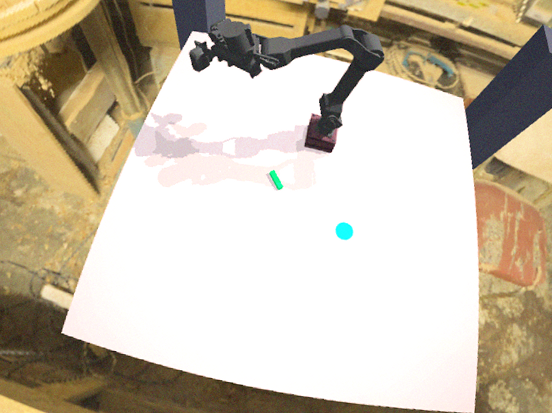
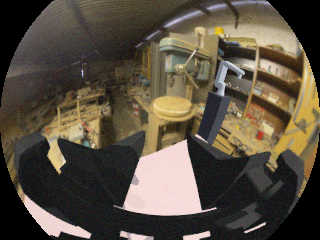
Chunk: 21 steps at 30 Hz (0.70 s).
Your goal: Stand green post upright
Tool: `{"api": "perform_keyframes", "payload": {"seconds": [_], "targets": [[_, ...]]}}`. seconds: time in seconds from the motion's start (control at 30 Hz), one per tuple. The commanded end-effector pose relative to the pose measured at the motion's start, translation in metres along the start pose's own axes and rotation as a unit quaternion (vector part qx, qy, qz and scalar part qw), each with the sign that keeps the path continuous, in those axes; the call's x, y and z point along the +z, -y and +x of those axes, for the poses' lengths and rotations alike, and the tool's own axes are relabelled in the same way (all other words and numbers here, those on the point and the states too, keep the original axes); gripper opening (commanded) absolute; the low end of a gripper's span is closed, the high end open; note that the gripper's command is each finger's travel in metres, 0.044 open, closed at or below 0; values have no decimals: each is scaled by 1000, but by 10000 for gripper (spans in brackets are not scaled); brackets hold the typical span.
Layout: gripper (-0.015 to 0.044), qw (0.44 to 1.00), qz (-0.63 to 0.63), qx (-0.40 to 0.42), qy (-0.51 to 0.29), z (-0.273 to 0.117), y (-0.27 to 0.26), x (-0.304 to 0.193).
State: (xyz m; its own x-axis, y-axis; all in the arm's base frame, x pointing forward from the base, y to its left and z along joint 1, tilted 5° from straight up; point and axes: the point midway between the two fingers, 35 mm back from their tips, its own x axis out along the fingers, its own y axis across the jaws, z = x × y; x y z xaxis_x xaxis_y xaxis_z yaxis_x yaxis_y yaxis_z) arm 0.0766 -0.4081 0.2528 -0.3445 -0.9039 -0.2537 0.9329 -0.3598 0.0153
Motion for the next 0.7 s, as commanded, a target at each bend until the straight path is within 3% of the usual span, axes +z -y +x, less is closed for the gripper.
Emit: {"api": "perform_keyframes", "payload": {"seconds": [0.0, 0.33, 0.67], "targets": [[233, 994, -90, 49, -38, -11, -25, -22], [233, 911, -339, 203, -114, -64, -80, -87], [233, 743, -547, 355, -150, -134, -105, -150]]}}
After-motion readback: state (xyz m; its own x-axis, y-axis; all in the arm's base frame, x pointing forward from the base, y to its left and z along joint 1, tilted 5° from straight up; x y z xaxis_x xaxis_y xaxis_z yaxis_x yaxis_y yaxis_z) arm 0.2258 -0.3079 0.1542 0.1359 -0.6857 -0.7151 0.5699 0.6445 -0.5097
